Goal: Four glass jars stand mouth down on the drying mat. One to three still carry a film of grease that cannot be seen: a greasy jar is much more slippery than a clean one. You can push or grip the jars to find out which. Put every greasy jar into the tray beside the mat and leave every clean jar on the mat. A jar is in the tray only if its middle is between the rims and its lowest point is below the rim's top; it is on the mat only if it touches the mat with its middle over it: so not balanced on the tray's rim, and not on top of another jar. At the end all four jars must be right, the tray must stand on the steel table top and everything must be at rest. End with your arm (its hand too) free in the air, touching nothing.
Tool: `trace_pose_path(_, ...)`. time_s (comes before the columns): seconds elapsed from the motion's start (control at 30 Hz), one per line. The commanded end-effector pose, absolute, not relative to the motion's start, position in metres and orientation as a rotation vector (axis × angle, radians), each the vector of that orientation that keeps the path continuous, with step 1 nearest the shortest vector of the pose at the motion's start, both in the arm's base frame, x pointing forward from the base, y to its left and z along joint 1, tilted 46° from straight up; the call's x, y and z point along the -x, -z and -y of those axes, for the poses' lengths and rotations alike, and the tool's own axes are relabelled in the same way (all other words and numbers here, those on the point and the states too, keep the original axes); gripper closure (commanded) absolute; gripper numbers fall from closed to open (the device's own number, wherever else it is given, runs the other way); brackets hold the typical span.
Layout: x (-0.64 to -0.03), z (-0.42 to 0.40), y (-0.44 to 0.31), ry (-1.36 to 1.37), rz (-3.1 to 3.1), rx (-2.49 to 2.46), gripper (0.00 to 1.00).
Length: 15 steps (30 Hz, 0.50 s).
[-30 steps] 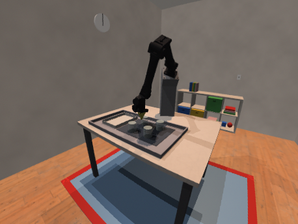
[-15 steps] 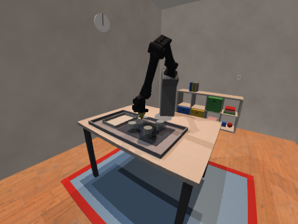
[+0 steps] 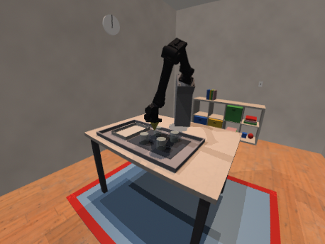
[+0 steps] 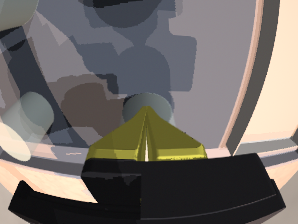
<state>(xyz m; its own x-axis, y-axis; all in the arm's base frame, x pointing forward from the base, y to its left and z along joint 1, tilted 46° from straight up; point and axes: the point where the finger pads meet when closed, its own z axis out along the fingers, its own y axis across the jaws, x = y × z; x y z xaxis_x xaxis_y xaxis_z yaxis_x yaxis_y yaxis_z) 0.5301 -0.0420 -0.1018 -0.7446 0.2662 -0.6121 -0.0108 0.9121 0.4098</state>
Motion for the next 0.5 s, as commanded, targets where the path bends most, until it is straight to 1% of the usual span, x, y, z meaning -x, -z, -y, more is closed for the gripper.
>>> trace_pose_path(0.0,-0.5123,0.0333,0.1139,-0.528,-2.397,-0.198,1.00)
trace_pose_path(0.47,-0.5111,0.0329,0.1149,-0.528,-2.397,-0.198,1.00)
